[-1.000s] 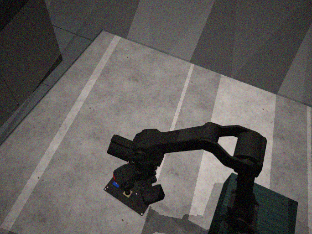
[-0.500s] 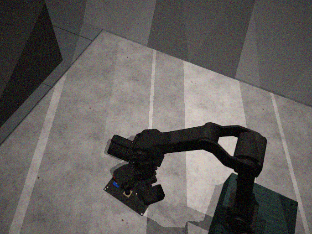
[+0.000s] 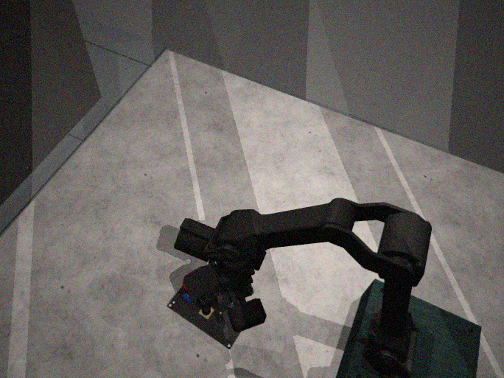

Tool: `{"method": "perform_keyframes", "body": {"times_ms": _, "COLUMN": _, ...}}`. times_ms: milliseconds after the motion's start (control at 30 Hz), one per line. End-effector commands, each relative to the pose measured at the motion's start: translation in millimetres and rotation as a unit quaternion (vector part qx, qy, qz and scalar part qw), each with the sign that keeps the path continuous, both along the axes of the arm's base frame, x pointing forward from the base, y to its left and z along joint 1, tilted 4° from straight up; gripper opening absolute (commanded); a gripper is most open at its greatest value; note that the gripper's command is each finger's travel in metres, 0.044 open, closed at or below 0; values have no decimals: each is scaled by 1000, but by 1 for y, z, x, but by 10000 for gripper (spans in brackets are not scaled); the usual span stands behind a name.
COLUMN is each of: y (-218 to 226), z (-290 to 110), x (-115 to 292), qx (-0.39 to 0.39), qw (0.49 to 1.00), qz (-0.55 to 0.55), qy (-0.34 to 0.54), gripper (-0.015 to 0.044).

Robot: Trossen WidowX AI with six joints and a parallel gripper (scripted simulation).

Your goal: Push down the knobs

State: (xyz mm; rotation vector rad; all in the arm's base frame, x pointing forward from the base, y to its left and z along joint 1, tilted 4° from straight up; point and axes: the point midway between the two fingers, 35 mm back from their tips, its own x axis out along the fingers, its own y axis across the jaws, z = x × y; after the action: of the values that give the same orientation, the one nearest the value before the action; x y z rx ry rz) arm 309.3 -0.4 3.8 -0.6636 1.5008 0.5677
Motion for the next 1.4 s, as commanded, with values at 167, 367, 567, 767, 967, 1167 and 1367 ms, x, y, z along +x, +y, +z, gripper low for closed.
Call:
{"method": "perform_keyframes", "body": {"times_ms": 167, "y": -1, "z": -7, "x": 1, "qx": -2, "qw": 1000, "qz": 2, "qy": 2, "gripper": 0}}
{"method": "perform_keyframes", "body": {"times_ms": 367, "y": -2, "z": -12, "x": 1, "qx": -2, "qw": 1000, "qz": 2, "qy": 2, "gripper": 0}}
{"method": "perform_keyframes", "body": {"times_ms": 567, "y": -2, "z": -13, "x": 1, "qx": -2, "qw": 1000, "qz": 2, "qy": 2, "gripper": 0}}
{"method": "perform_keyframes", "body": {"times_ms": 767, "y": -2, "z": -15, "x": 1, "qx": -2, "qw": 1000, "qz": 2, "qy": 2, "gripper": 0}}
{"method": "perform_keyframes", "body": {"times_ms": 967, "y": -2, "z": -19, "x": 1, "qx": -2, "qw": 1000, "qz": 2, "qy": 2, "gripper": 0}}
{"method": "perform_keyframes", "body": {"times_ms": 1167, "y": -2, "z": -19, "x": 1, "qx": -2, "qw": 1000, "qz": 2, "qy": 2, "gripper": 0}}
{"method": "perform_keyframes", "body": {"times_ms": 1367, "y": -2, "z": -23, "x": 1, "qx": -2, "qw": 1000, "qz": 2, "qy": 2, "gripper": 0}}
